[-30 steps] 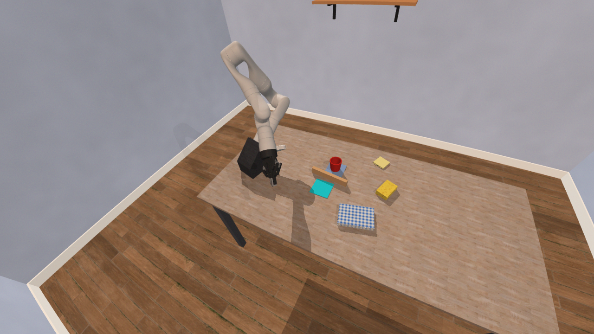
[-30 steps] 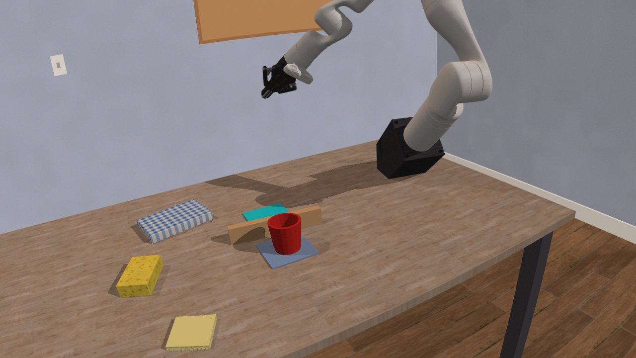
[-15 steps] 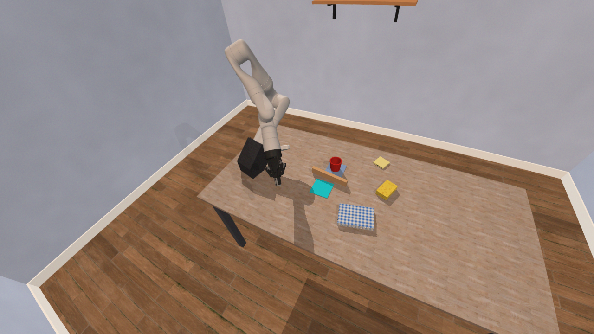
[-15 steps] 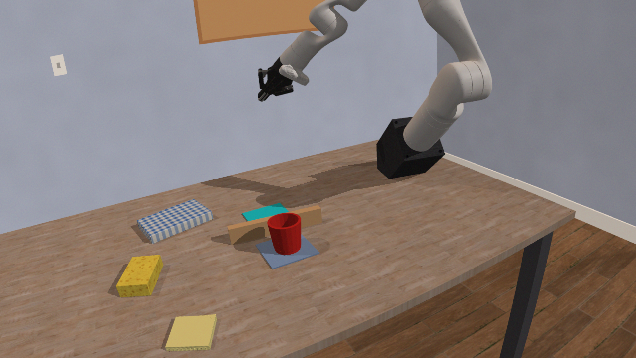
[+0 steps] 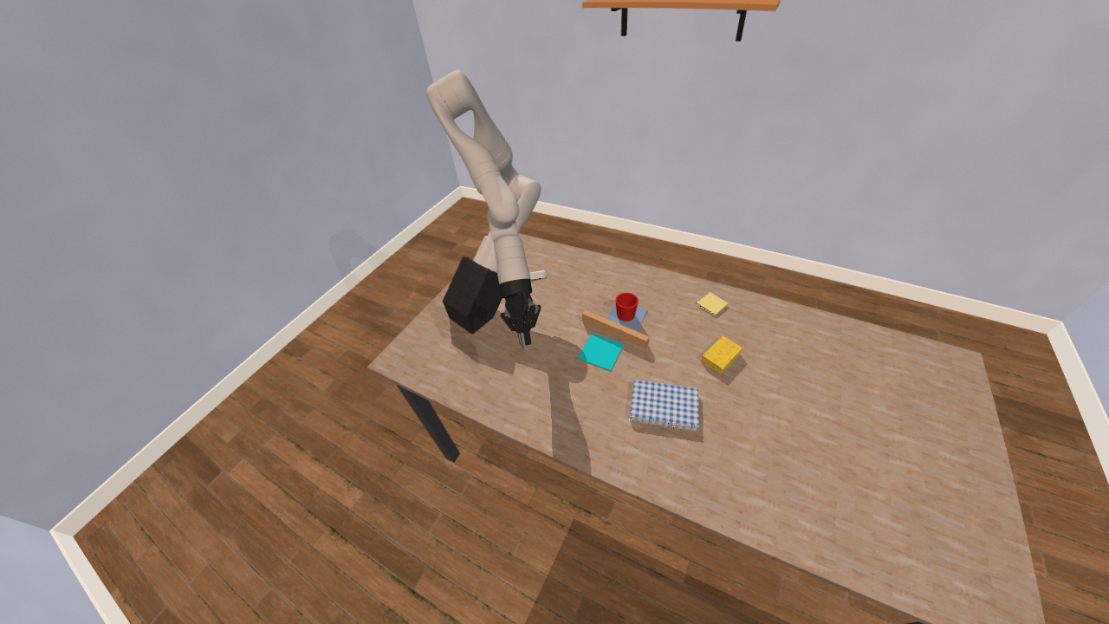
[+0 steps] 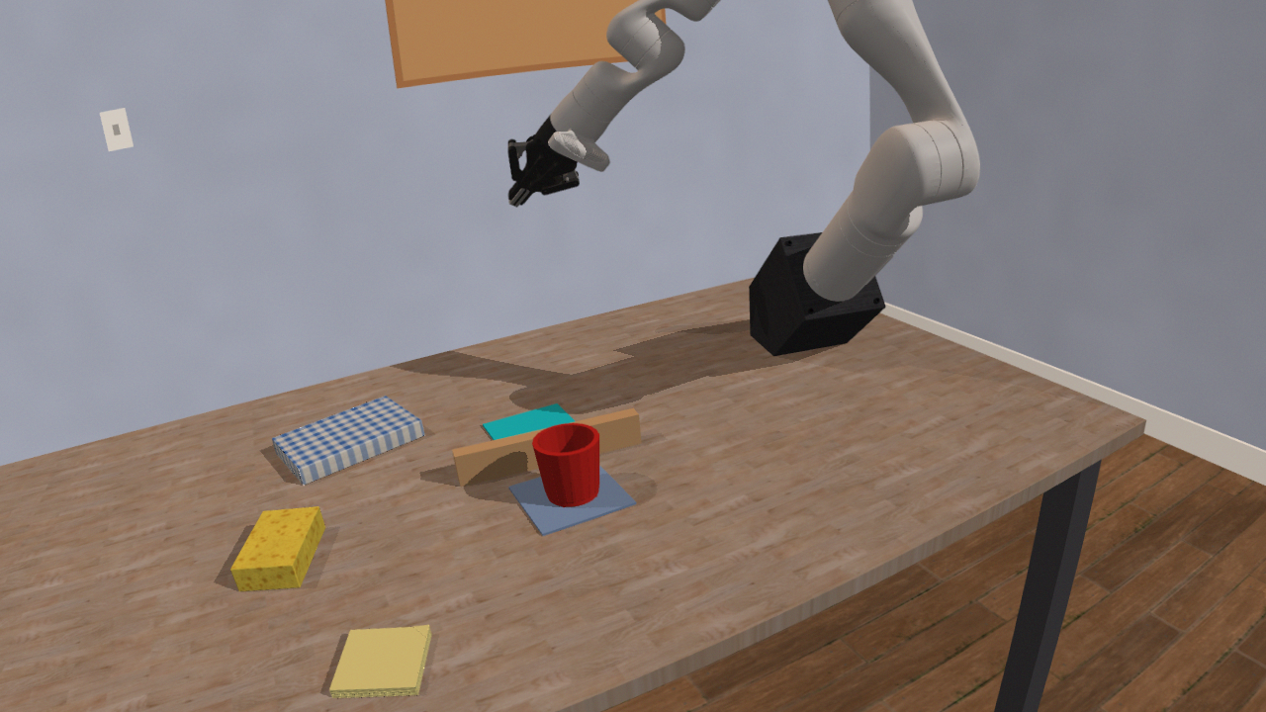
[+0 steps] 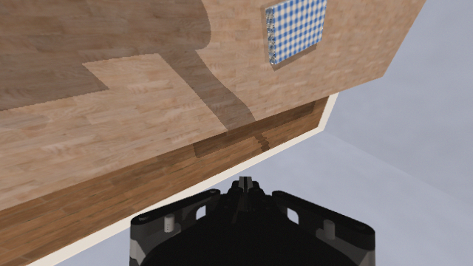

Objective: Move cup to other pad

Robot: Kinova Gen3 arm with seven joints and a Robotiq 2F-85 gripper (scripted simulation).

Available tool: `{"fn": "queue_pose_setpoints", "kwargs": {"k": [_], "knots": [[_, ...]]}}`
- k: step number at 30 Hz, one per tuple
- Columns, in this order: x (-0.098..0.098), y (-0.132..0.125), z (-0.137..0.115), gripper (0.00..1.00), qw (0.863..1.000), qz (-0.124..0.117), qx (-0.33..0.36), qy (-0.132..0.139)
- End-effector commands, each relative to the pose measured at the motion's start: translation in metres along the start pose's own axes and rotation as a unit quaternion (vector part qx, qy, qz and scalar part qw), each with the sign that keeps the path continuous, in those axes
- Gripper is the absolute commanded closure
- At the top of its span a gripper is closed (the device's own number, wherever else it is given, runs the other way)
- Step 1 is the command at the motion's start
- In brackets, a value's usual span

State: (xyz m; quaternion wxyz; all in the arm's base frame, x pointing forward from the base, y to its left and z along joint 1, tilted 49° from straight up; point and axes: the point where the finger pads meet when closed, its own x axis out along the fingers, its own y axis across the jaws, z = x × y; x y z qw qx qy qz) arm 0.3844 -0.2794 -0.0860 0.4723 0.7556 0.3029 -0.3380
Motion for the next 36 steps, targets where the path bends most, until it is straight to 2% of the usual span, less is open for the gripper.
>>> {"fn": "queue_pose_setpoints", "kwargs": {"k": [1,2,3,12,13,23,24,36], "knots": [[0.000,0.001,0.000,1.00,1.000,0.000,-0.002,-0.001],[0.000,0.001,0.000,1.00,1.000,0.000,-0.002,-0.001],[0.001,0.007,-0.010,1.00,1.000,-0.006,0.000,0.006],[0.001,0.007,-0.010,1.00,1.000,-0.006,0.000,0.006],[0.003,0.012,-0.022,1.00,1.000,-0.013,0.002,0.013],[0.003,0.012,-0.022,1.00,1.000,-0.013,0.002,0.013],[0.004,0.017,-0.033,1.00,1.000,-0.020,0.003,0.021],[0.004,0.017,-0.033,1.00,1.000,-0.020,0.003,0.021]]}}
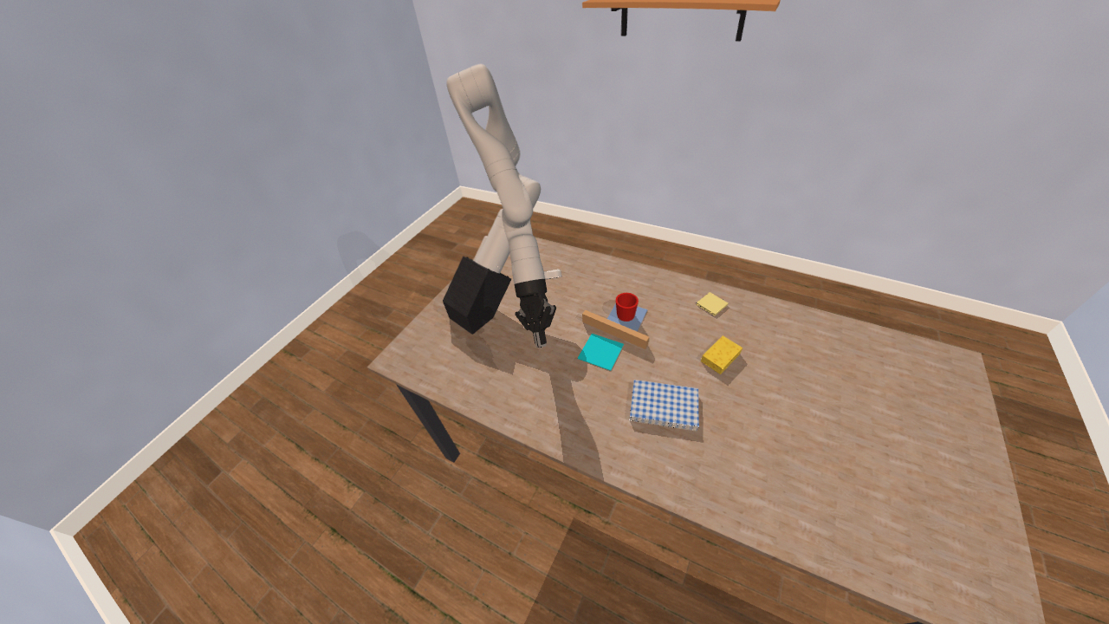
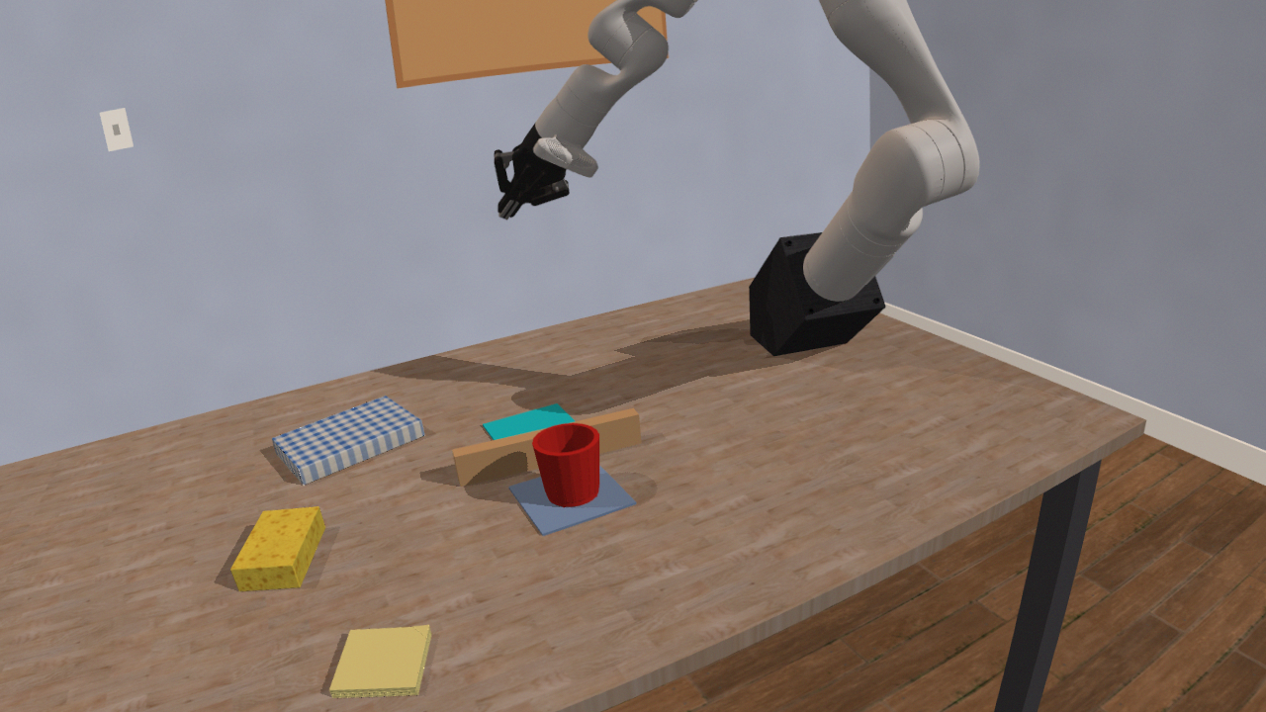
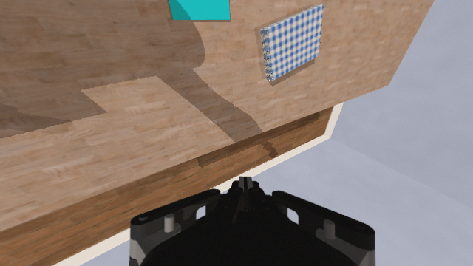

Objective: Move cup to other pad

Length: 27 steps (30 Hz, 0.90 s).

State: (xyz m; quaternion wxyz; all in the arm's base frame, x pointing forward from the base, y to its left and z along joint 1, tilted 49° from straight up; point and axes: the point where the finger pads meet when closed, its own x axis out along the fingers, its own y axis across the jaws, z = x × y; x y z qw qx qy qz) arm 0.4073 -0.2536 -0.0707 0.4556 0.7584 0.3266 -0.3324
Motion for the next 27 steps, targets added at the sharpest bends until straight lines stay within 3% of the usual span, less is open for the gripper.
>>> {"fn": "queue_pose_setpoints", "kwargs": {"k": [1,27], "knots": [[0.001,0.006,-0.012,1.00,1.000,-0.007,0.001,0.007],[0.002,0.010,-0.024,1.00,1.000,-0.014,0.002,0.015]]}}
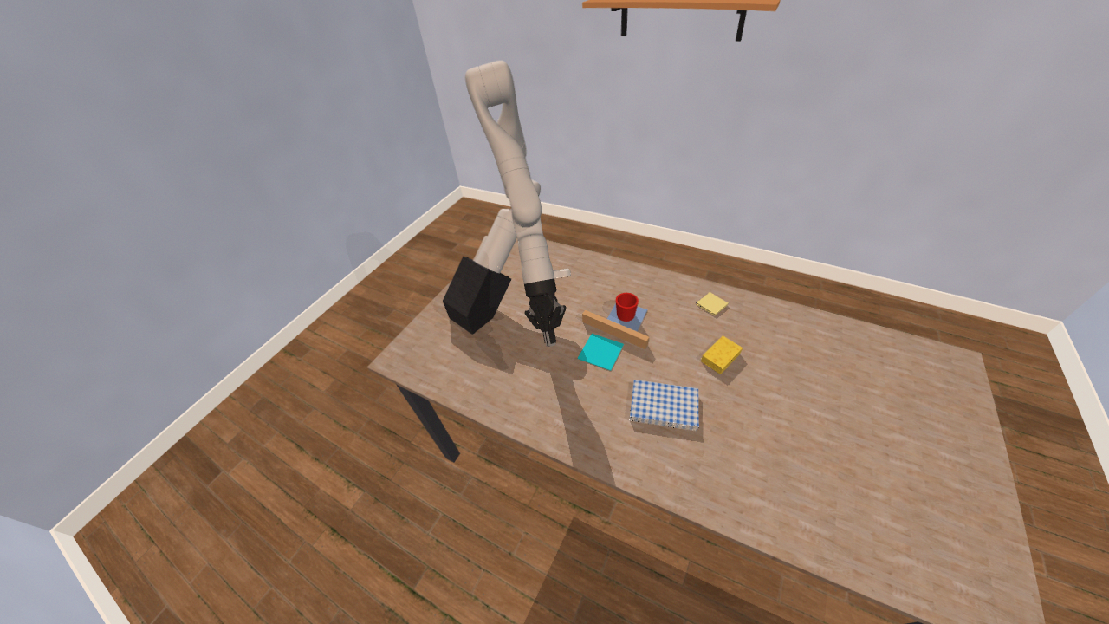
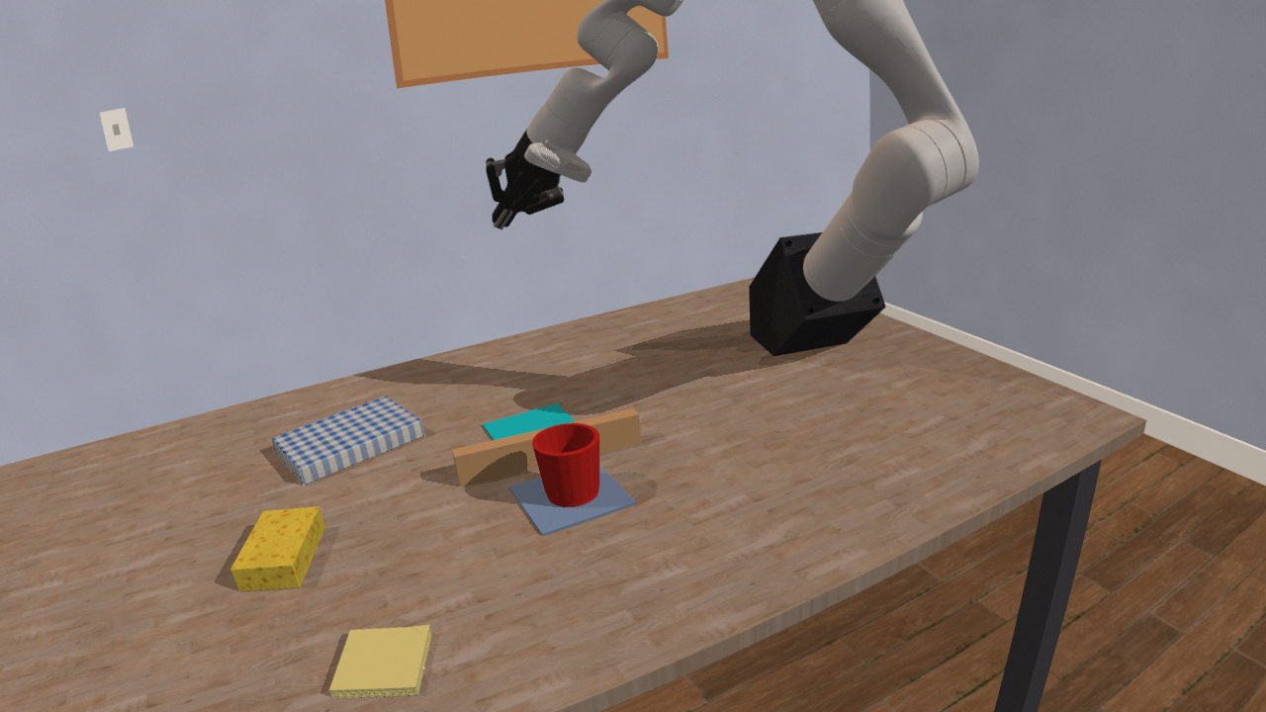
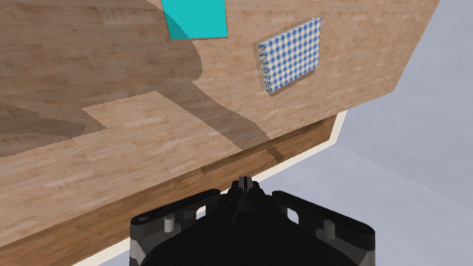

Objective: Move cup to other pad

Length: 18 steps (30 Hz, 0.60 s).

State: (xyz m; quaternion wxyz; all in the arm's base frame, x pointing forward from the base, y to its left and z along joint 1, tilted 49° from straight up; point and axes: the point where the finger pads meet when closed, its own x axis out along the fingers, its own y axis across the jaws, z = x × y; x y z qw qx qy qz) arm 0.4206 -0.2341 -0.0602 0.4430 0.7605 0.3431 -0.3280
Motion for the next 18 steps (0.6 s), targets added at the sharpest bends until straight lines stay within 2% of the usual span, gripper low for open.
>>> {"fn": "queue_pose_setpoints", "kwargs": {"k": [1,7,8,18], "knots": [[-0.001,0.002,0.000,1.00,1.000,0.000,-0.002,-0.001],[-0.001,0.002,0.000,1.00,1.000,0.000,-0.002,-0.001],[0.001,0.005,-0.013,1.00,1.000,-0.007,-0.001,0.007],[0.001,0.005,-0.013,1.00,1.000,-0.007,-0.001,0.007]]}}
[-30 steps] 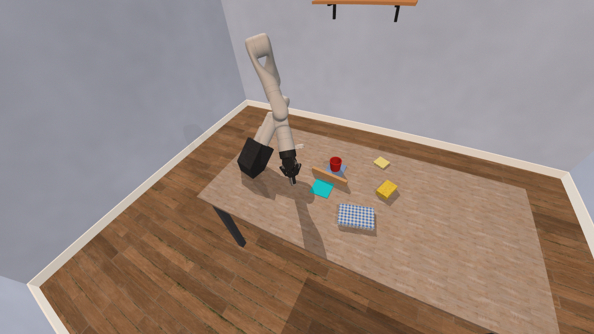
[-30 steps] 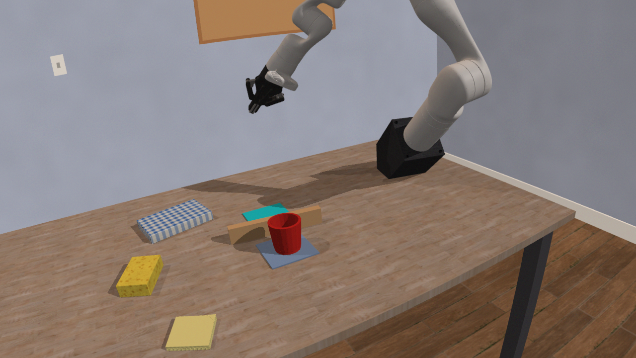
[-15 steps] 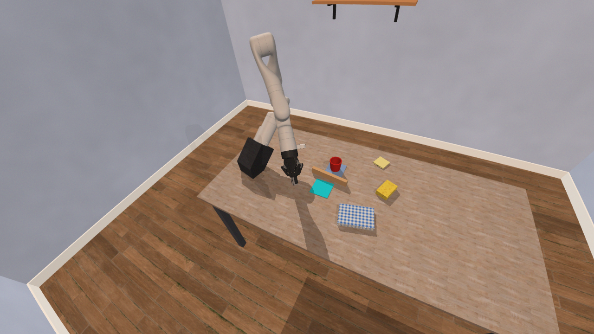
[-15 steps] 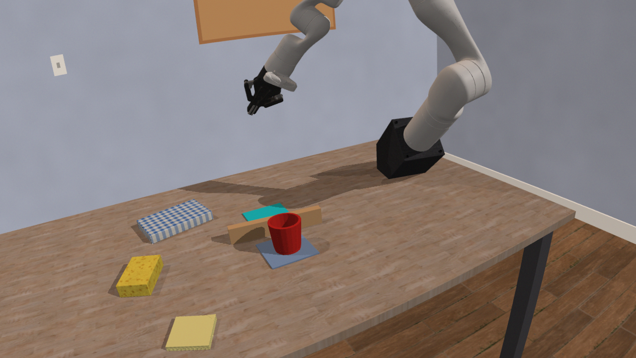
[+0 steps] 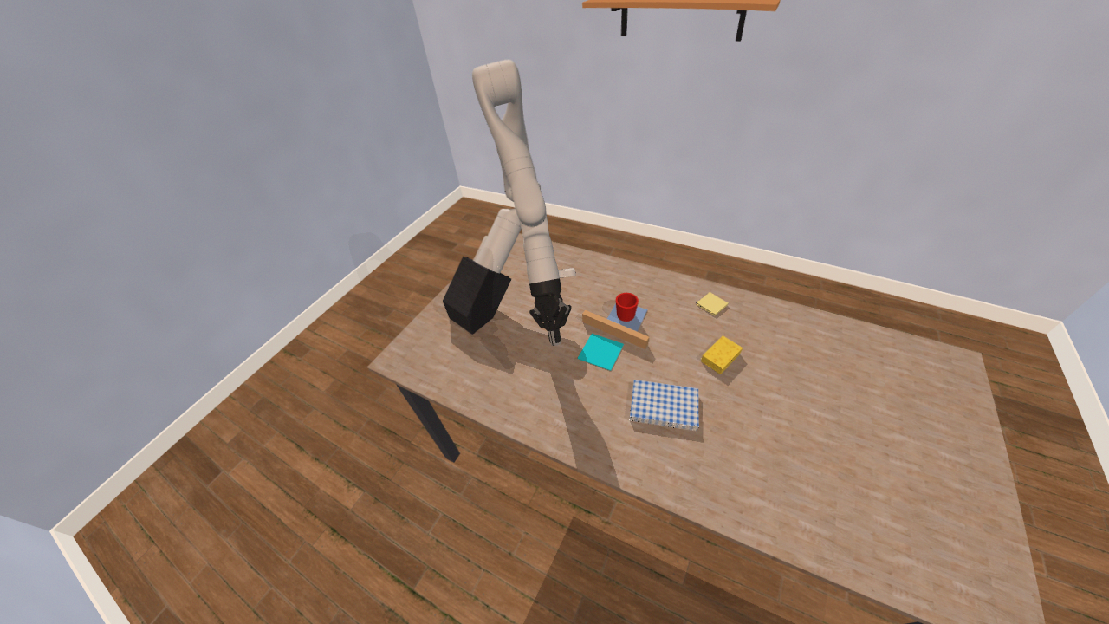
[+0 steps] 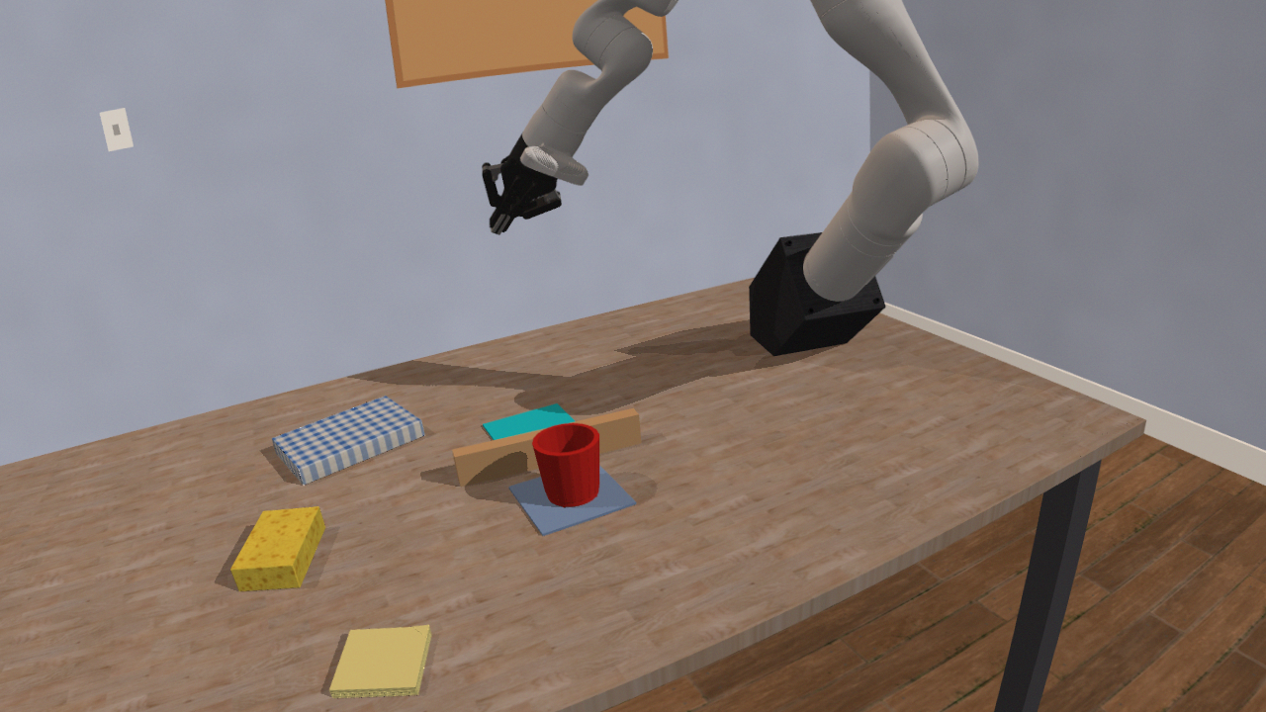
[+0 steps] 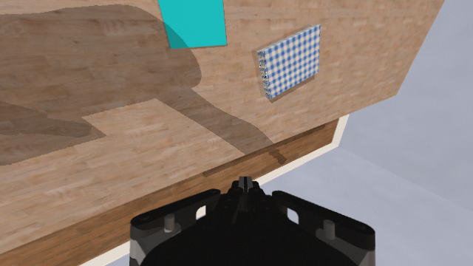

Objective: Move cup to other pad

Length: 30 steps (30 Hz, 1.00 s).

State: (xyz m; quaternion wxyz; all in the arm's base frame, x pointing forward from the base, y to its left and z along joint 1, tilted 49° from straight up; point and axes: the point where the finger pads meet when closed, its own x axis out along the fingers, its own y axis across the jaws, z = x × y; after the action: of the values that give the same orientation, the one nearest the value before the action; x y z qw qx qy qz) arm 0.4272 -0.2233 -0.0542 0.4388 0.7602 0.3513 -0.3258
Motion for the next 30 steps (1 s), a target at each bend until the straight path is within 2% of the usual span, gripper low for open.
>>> {"fn": "queue_pose_setpoints", "kwargs": {"k": [1,15,16,29,30], "knots": [[0.000,0.001,0.001,1.00,1.000,0.000,0.000,0.001],[0.000,0.001,0.001,1.00,1.000,0.000,0.000,0.001],[0.001,0.005,-0.013,1.00,1.000,-0.008,0.000,0.009],[0.001,0.005,-0.013,1.00,1.000,-0.008,0.000,0.009],[0.002,0.008,-0.026,1.00,1.000,-0.016,0.001,0.017]]}}
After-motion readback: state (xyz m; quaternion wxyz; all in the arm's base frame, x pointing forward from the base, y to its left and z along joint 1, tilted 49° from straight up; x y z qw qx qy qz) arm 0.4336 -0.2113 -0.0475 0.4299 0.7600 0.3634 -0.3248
